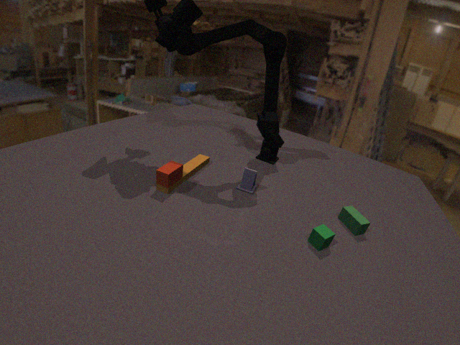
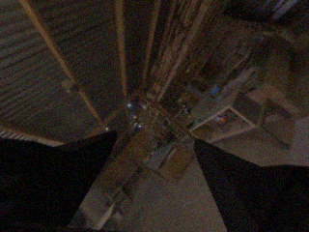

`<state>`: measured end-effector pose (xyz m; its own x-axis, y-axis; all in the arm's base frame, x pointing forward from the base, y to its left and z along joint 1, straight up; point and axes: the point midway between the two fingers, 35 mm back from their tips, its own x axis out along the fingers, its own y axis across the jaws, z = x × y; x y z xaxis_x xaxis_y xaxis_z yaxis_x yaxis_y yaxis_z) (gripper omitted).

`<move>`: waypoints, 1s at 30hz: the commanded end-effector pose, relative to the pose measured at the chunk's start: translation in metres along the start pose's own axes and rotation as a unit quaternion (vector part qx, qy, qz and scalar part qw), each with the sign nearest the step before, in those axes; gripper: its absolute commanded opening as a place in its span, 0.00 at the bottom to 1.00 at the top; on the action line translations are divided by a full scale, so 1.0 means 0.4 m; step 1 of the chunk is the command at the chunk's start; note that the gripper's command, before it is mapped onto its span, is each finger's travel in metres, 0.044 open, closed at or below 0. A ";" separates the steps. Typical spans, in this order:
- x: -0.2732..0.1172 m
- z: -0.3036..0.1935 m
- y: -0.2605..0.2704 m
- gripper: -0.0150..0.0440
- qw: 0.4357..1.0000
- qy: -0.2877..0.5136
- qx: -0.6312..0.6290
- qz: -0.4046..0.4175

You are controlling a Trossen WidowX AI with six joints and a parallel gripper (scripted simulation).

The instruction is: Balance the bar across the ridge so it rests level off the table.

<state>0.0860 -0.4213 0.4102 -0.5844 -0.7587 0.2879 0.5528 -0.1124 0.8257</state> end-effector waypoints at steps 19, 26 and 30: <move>-0.155 -0.236 0.059 0.79 0.971 0.233 0.049 0.038; -0.248 -0.316 0.054 0.79 0.942 0.330 0.066 0.019; -0.306 -0.354 0.043 0.79 0.921 0.383 0.074 -0.001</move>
<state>0.2393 -0.4266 0.3269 -0.0117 -0.9986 -0.0517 0.4559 -0.0513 0.8886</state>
